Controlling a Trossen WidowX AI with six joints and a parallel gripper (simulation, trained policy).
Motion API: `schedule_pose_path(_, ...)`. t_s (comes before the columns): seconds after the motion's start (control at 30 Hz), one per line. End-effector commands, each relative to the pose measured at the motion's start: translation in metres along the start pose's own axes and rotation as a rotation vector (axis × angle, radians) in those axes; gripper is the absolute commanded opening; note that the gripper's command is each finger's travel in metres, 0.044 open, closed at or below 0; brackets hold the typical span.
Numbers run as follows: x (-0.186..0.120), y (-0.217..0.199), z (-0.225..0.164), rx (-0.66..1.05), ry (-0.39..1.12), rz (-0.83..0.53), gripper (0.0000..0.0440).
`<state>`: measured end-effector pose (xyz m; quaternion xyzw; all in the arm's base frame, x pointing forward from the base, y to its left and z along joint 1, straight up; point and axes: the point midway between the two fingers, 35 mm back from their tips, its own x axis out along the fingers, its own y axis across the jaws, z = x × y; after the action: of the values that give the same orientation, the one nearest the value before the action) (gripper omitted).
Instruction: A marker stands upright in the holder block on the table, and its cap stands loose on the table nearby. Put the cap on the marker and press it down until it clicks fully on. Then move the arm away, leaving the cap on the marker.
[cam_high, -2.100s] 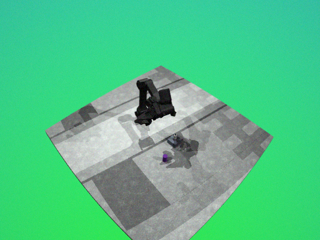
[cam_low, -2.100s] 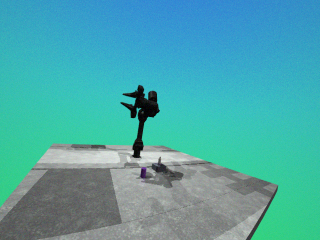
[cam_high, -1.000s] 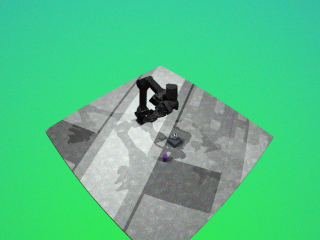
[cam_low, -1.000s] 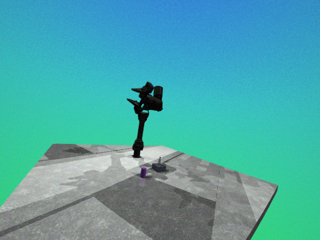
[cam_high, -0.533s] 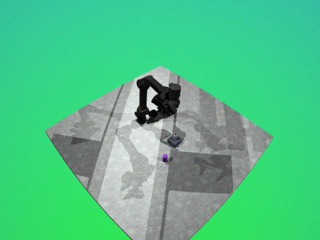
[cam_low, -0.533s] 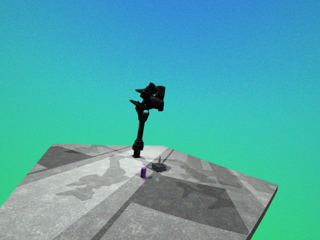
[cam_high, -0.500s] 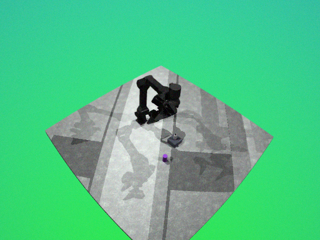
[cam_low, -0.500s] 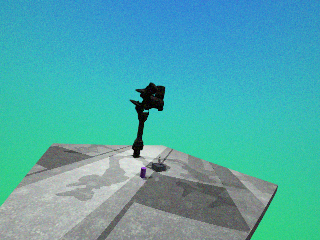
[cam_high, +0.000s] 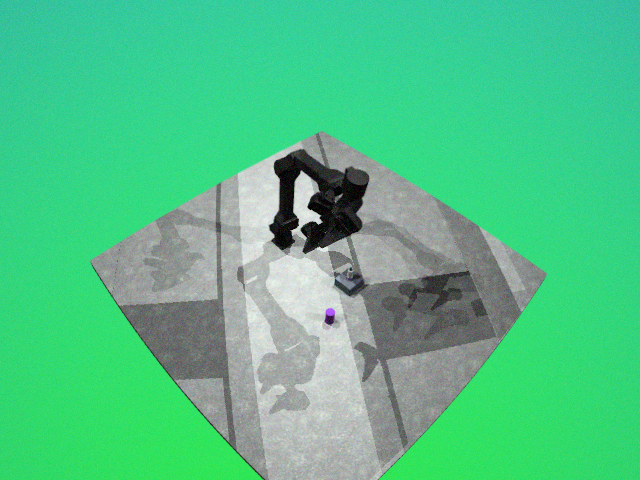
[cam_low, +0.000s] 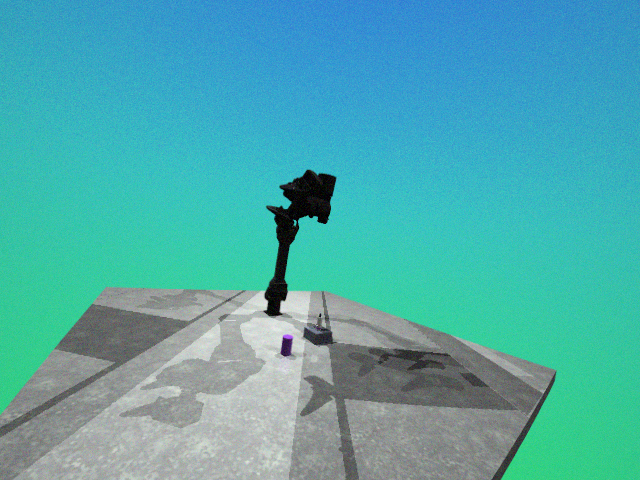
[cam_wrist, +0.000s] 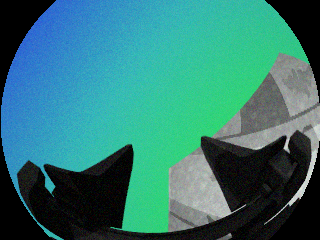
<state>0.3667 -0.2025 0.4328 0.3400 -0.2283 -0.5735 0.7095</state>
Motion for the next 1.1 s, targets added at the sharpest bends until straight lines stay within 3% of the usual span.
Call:
schedule_pose_path(0.0,-0.002,0.0,-0.008,-0.007,0.036,0.002,0.0322)
schedule_pose_path(1.07,-0.021,-0.019,-0.069,-0.072,0.316,-0.061,0.0326)
